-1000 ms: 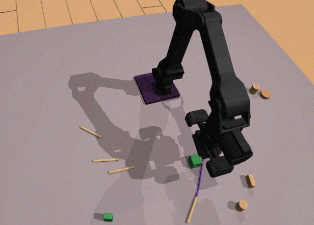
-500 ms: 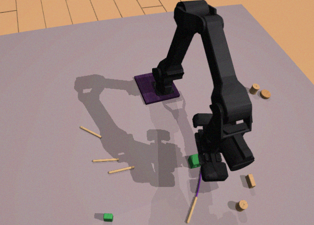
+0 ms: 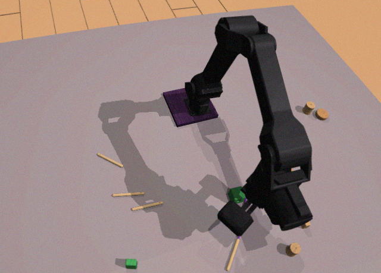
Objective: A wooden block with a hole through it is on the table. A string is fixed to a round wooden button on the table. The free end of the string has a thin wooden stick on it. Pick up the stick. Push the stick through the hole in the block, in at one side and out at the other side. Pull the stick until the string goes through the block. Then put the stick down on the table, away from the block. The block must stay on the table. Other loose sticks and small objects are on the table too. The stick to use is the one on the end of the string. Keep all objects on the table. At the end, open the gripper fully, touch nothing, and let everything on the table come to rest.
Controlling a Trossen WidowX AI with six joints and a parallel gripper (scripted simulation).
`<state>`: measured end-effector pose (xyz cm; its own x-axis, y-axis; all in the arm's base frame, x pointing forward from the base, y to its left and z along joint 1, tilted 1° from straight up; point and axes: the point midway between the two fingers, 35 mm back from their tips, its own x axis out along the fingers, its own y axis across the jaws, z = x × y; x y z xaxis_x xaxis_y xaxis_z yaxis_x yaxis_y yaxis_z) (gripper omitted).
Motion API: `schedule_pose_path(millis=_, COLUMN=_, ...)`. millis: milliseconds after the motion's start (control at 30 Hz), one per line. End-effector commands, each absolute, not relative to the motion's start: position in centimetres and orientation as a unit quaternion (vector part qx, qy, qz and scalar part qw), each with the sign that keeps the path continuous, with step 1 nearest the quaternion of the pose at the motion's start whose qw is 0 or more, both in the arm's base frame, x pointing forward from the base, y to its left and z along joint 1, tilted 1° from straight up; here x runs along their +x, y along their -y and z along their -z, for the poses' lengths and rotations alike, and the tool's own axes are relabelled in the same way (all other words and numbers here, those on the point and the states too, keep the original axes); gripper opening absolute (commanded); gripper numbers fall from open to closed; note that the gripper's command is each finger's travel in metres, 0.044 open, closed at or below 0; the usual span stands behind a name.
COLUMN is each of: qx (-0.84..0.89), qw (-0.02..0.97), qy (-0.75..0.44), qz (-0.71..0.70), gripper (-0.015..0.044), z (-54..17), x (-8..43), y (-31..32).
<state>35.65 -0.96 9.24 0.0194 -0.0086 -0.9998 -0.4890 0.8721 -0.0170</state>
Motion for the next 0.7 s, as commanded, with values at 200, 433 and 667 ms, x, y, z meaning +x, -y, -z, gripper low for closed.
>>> schedule_pose_path(millis=200, qx=0.240, qw=0.674, qy=-0.654, qz=0.244, gripper=0.0440, z=-9.2, x=40.9, y=3.6)
schedule_pose_path(millis=433, qx=0.244, qw=0.673, qy=-0.653, qz=0.249, gripper=0.0440, z=-9.2, x=40.9, y=3.7)
schedule_pose_path(millis=667, qx=0.244, qw=0.673, qy=-0.653, qz=0.249, gripper=0.0440, z=-9.2, x=40.9, y=3.7)
